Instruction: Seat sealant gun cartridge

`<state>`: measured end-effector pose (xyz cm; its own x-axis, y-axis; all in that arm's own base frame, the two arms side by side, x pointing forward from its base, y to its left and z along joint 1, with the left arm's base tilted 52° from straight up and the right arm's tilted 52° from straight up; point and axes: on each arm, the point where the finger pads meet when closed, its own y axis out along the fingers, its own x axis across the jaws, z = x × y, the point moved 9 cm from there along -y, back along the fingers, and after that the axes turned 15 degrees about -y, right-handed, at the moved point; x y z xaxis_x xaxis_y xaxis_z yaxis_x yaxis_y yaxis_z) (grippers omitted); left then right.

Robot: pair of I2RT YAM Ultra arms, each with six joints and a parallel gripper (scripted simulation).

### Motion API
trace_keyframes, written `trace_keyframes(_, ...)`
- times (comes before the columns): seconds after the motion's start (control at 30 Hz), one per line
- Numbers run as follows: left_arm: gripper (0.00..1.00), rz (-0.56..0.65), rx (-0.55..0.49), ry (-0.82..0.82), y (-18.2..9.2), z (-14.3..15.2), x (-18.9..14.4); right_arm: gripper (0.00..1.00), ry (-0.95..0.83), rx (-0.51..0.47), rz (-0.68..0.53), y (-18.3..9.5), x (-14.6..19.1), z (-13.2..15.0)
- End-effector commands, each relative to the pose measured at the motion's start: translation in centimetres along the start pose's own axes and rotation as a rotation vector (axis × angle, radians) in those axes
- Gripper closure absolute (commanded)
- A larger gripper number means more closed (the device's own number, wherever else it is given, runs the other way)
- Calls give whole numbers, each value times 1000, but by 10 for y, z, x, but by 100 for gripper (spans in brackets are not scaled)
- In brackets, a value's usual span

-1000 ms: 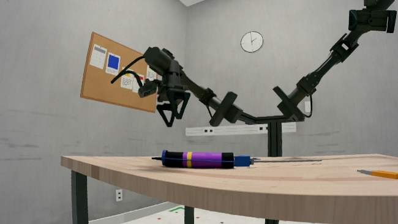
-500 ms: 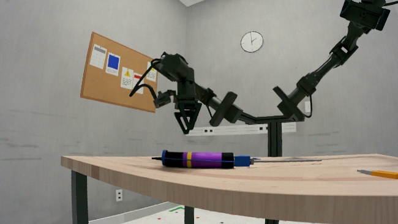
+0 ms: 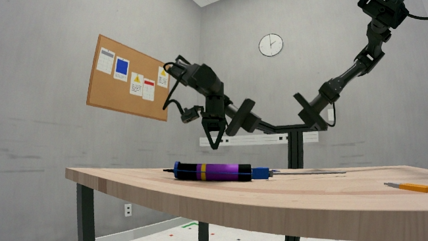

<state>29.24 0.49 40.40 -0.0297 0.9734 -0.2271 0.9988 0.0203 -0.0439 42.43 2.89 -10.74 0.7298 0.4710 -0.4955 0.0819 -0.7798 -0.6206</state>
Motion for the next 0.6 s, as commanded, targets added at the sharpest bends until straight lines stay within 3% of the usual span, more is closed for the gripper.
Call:
trace_keyframes(0.0,0,89,-97,-81,-8,-7,-15,27,110,-70,-22,-19,2,2)
trace_keyframes(0.3,0,91,-98,-25,-12,-21,-19,27,19,-49,-11,-14,9,8)
trace_keyframes(0.57,0,73,-71,-18,-6,-16,-15,27,53,-50,-44,-28,9,-11)
